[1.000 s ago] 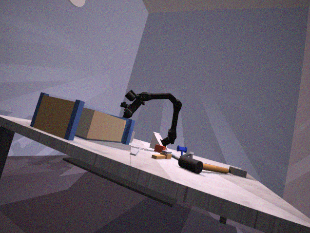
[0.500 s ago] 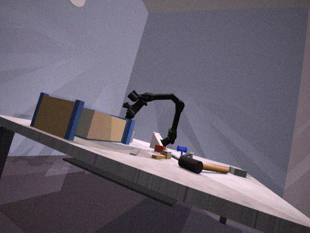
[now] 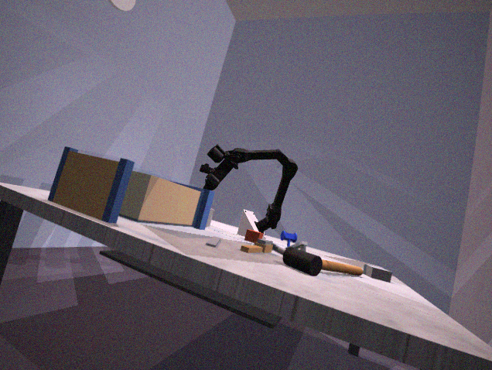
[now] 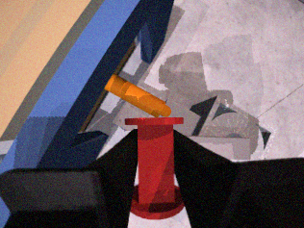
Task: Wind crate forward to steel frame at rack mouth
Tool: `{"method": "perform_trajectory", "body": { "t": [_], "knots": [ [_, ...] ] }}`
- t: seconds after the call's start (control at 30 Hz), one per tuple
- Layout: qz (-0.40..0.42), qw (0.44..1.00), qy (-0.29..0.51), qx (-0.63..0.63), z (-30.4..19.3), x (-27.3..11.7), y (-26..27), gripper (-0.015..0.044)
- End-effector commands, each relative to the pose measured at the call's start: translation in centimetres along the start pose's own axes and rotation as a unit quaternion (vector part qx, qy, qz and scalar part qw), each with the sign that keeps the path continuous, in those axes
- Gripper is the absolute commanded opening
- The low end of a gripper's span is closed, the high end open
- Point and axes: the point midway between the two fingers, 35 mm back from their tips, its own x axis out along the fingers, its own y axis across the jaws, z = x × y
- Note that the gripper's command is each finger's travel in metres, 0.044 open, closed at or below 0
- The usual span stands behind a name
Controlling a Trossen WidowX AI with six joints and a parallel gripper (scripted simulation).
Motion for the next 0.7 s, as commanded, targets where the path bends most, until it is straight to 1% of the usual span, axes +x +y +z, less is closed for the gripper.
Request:
{"method": "perform_trajectory", "body": {
  "t": [0.0, 0.67],
  "knots": [
    [0.000, 1.000, 0.013, 0.005, -1.2, 0.0, 0.0, 0.0000],
    [0.000, 1.000, 0.014, 0.006, -3.6, -1.2, -0.6, 0.0000]
  ]
}}
